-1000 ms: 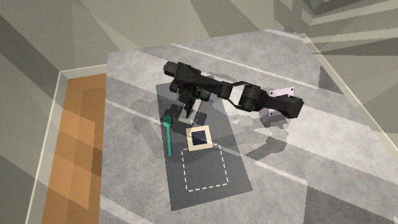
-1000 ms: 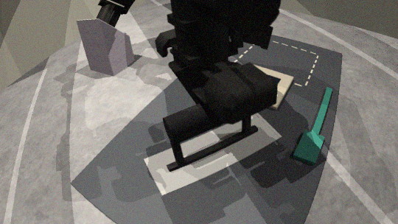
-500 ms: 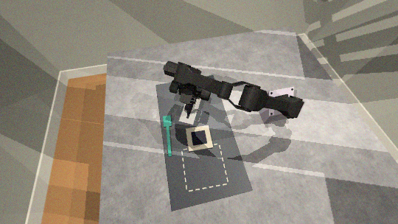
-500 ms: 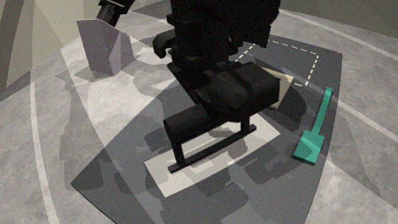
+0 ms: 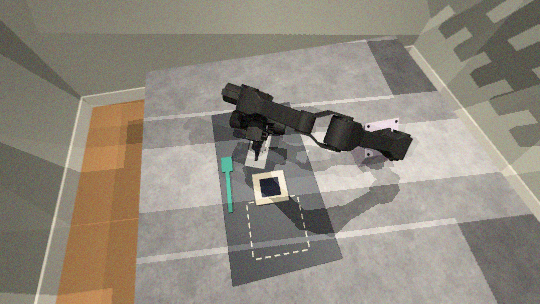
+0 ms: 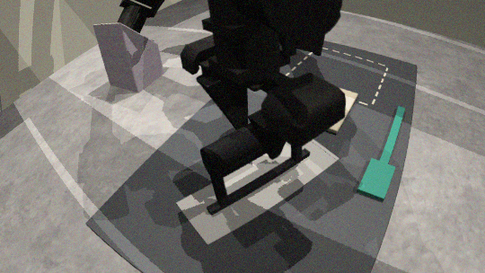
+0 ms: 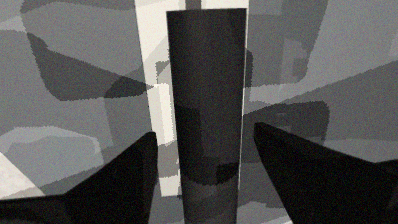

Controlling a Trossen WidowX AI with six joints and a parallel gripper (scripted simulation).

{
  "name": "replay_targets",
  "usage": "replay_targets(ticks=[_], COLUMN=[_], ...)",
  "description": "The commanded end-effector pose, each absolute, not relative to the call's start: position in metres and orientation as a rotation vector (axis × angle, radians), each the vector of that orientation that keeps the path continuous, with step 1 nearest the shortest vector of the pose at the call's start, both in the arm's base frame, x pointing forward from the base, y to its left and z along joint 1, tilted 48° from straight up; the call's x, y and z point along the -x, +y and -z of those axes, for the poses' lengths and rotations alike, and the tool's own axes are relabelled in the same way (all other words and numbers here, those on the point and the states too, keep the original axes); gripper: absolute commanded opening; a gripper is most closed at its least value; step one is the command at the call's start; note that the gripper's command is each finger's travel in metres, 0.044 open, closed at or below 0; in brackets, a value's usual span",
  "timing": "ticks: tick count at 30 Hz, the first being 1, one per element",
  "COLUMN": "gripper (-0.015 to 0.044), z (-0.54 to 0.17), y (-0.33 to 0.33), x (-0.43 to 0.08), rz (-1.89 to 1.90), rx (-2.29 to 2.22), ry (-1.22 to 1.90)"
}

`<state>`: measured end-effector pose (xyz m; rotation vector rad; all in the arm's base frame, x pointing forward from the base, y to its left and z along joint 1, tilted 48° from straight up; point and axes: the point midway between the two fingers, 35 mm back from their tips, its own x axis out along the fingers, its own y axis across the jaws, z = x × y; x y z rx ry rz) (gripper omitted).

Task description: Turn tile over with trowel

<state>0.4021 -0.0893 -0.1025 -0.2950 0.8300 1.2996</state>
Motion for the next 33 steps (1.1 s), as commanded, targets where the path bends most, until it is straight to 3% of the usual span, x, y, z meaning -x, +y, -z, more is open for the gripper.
replay_targets(ticks=[1,26,27,33], gripper=[0.0270,0.0270,0.0296,0.0300], z=[0.103,0.071,0.069,0.067], y=[-0.089,-0.122,-0.126,-0.131], x=[-0.402,-0.397,-0.398,-0.398], rz=[-1.302,-1.302,-1.285,-1.245], rx=[0.300,0.299,0.295,0.258], ry=[0.824,0.824,0.823,0.863])
